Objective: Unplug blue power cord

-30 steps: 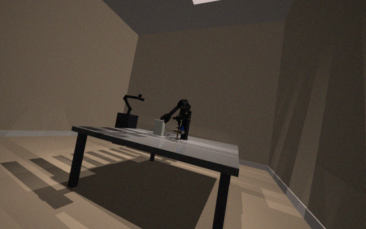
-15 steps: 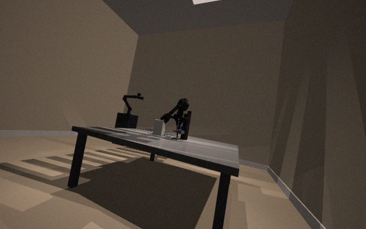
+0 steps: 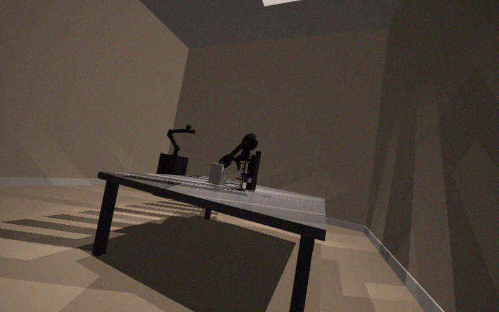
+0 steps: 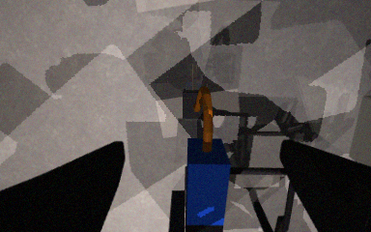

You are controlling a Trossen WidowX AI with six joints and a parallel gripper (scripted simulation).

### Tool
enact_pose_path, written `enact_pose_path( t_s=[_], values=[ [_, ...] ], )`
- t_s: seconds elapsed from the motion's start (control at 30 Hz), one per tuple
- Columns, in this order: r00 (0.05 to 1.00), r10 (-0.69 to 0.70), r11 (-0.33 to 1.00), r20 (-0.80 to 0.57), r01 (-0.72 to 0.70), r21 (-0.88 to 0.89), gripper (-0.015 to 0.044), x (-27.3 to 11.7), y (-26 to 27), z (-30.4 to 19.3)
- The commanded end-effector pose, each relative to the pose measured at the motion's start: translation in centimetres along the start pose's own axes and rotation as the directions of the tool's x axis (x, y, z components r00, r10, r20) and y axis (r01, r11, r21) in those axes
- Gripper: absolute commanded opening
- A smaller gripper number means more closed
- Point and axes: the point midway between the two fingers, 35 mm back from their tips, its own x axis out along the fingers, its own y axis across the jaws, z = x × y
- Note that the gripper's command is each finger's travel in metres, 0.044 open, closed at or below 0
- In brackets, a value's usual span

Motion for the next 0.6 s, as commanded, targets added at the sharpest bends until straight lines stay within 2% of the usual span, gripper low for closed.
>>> enact_pose_path(
  t_s=[0.0,0.57],
  values=[
    [1.000,-0.008,1.000,-0.001,0.008,0.009,0.0440,-0.49,-0.30,3.66],
    [1.000,-0.008,1.000,-0.001,0.008,0.009,0.0440,-0.64,-0.39,4.54]
  ],
)
